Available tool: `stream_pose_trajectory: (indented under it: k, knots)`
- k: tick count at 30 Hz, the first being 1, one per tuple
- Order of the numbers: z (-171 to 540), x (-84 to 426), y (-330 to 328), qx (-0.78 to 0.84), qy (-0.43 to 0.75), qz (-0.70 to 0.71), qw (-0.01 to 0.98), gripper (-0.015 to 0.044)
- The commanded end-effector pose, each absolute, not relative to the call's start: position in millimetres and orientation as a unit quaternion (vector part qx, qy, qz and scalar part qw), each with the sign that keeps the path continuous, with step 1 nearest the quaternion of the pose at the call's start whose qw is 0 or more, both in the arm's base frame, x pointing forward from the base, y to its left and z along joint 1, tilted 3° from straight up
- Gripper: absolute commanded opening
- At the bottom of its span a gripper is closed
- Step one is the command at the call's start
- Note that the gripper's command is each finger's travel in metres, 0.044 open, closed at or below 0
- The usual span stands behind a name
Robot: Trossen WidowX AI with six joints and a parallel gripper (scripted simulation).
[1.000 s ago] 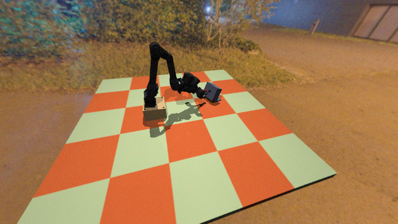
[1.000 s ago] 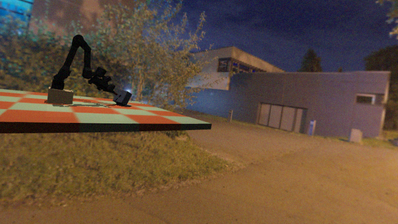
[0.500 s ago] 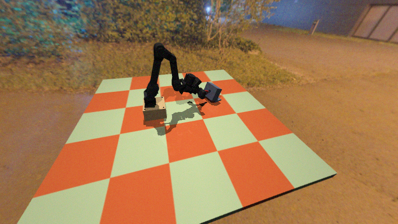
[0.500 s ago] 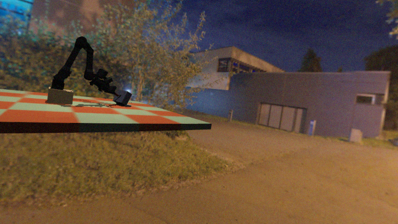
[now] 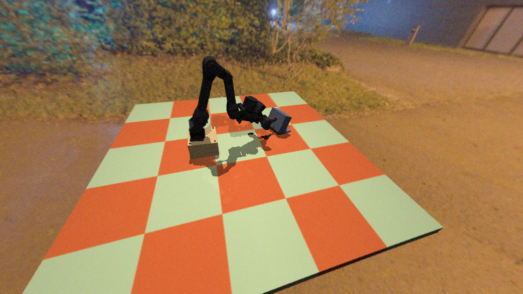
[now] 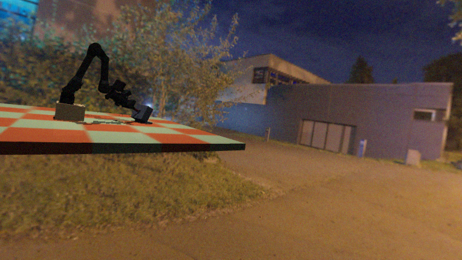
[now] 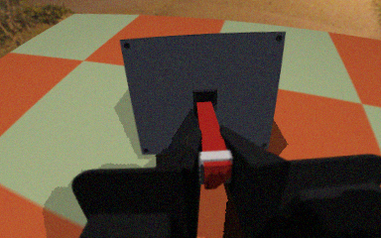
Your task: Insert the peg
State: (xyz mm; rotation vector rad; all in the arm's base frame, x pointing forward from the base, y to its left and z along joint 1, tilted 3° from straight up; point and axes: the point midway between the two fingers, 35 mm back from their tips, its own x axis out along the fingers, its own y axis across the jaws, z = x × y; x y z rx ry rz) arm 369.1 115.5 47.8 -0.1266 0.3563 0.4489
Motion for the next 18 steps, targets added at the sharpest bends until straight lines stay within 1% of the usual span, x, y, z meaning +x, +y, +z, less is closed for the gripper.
stream_pose_trajectory:
  k: [1,18]
  knots:
    - [47.6,368.4,115.2,-0.062,0.176,0.221,0.957,0.0000]
    - [52.7,371.2,115.1,-0.062,0.176,0.221,0.957,0.0000]
